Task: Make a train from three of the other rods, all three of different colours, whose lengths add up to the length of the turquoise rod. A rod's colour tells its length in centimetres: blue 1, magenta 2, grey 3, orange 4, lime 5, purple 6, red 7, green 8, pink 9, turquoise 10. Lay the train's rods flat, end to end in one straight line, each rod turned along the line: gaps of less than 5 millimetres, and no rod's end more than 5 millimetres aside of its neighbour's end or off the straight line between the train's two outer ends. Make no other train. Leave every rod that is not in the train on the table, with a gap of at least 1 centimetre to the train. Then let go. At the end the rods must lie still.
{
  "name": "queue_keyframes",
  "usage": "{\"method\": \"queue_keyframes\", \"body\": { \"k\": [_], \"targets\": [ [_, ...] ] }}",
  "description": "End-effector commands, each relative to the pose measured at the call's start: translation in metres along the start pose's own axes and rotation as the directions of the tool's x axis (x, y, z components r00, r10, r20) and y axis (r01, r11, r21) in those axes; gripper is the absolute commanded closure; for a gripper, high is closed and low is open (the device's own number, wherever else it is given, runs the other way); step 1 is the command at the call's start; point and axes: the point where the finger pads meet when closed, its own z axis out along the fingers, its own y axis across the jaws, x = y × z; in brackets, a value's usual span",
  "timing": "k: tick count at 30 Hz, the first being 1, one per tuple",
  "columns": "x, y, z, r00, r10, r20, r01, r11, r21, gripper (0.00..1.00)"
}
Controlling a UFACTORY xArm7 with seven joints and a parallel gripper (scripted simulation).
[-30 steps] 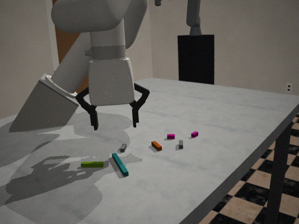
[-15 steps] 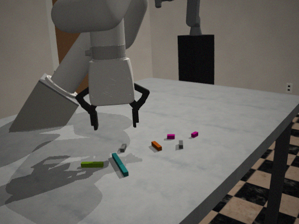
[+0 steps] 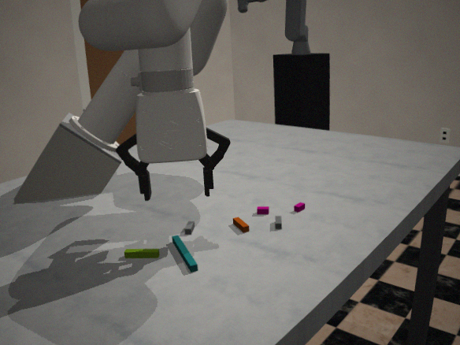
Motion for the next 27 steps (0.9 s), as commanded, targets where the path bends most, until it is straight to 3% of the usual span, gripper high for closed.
{"method": "queue_keyframes", "body": {
  "k": [1,6,14,16,18,21,27],
  "targets": [
    [-0.001,0.000,-0.001,1.000,0.001,0.003,-0.001,1.000,0.000,0.00],
    [-0.001,0.001,-0.001,1.000,-0.029,0.001,0.029,1.000,0.001,0.00],
    [0.003,0.015,0.004,0.933,-0.359,-0.022,0.359,0.933,-0.003,0.00],
    [0.003,0.015,0.004,0.933,-0.359,-0.022,0.359,0.933,-0.003,0.00],
    [0.004,0.022,0.005,0.872,-0.488,-0.028,0.488,0.873,-0.008,0.00],
    [0.005,0.026,0.006,0.821,-0.570,-0.030,0.570,0.821,-0.012,0.00],
    [0.006,0.037,0.007,0.647,-0.762,-0.033,0.761,0.648,-0.023,0.00]
  ]
}}
